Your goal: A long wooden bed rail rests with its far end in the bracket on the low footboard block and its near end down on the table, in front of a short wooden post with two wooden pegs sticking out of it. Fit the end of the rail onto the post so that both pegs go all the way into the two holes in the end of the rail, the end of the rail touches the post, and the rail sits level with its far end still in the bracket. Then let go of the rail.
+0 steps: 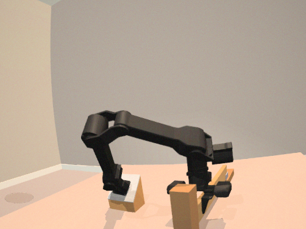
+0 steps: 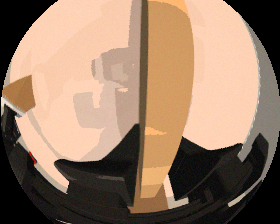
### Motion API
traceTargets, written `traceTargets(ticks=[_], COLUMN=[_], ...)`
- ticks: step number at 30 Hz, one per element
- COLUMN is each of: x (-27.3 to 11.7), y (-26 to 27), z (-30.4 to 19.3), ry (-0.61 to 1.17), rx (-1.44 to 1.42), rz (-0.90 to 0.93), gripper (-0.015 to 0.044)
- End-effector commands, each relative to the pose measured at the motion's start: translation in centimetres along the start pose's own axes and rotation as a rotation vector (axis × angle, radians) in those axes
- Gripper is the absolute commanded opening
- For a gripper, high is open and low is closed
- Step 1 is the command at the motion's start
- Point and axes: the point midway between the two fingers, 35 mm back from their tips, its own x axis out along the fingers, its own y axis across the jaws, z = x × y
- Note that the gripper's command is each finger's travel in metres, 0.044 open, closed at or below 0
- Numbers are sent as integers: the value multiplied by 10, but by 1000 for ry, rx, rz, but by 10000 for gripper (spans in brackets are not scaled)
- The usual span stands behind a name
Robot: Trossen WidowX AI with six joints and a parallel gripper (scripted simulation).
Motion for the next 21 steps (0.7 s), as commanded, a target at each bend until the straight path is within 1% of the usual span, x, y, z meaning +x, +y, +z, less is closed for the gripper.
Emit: traceTargets(ticks=[1,12,13,21], x=[-2,-3,0,0], y=[0,0,0,0], z=[-4,-6,0,0], ry=[1,1,-6,-6], rx=[-1,-1,0,0], rz=[-5,-5,0,0], gripper=[0,0,26,236])
